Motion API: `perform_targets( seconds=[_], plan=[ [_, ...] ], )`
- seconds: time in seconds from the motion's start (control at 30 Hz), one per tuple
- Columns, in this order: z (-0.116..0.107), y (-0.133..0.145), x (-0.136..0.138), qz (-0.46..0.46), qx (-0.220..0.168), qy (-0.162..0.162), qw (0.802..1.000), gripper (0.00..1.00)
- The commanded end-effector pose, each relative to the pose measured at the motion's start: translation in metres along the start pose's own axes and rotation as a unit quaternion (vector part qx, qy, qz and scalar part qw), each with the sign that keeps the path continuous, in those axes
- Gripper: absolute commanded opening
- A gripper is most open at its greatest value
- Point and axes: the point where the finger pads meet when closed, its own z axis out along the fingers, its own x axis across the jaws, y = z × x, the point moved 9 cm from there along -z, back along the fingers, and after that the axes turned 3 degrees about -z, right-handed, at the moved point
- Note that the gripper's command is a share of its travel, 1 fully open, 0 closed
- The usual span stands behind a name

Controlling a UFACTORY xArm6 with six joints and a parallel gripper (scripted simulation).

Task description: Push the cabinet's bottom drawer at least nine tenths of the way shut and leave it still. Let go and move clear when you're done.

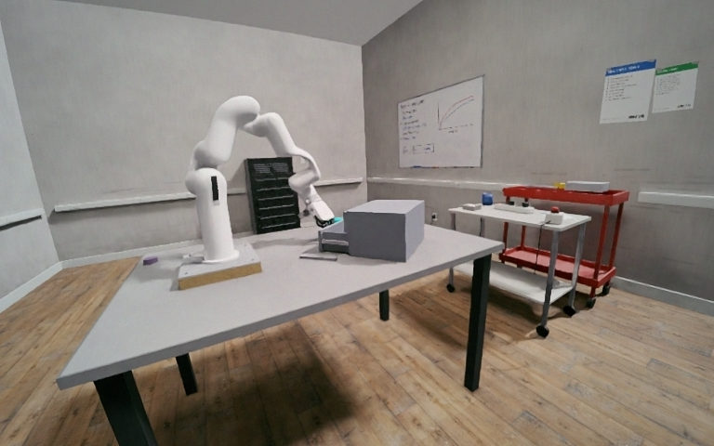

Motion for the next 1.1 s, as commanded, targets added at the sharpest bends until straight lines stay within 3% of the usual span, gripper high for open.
perform_targets(
  seconds=[0.0, 0.4, 1.07],
  plan=[
    [-0.001, 0.001, 0.000, 0.002, -0.002, 0.001, 1.000, 0.00],
    [0.007, 0.012, 0.000, 0.002, -0.002, 0.001, 1.000, 0.00],
    [0.044, 0.065, -0.003, 0.002, -0.002, 0.001, 1.000, 0.00]
  ],
)
